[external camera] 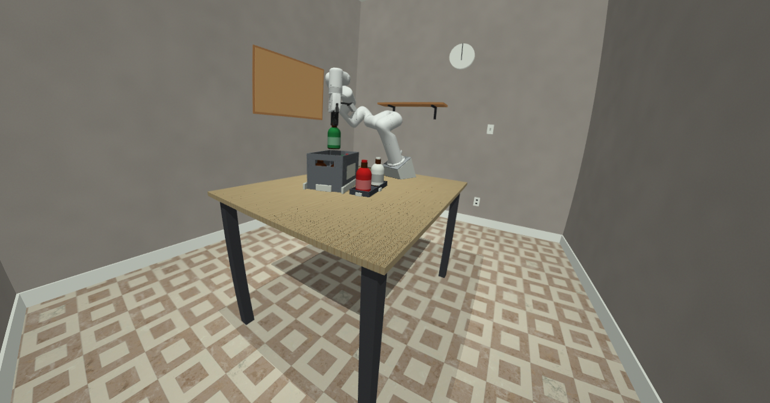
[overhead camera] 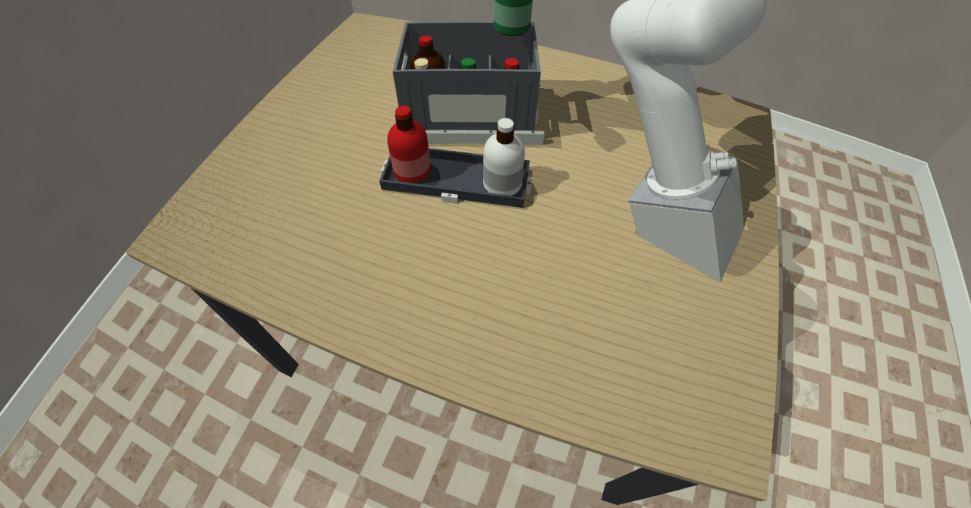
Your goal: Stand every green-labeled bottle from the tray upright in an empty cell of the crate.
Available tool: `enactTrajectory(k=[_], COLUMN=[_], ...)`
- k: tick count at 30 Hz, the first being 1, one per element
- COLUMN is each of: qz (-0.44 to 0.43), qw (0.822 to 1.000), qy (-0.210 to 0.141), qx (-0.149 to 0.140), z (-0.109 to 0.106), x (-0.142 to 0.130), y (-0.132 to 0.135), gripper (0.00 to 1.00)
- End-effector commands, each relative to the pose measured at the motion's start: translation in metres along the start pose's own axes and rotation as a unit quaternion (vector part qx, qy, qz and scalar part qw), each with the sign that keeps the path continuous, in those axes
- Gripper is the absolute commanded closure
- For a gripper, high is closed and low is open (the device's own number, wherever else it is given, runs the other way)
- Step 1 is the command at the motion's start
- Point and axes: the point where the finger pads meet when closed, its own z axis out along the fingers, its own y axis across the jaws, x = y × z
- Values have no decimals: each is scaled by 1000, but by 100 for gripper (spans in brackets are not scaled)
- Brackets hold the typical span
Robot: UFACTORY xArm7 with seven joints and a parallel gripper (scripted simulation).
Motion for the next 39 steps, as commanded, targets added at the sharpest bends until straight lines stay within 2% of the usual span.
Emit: enactTrajectory(k=[1,26,39], qz=[0,0,0], qw=[1000,1000,1000], qy=[-2,-2,-2], qx=[0,0,0], z=[-1,4,18], x=[0,0,0], y=[0,0,0], gripper=[100,100,100])
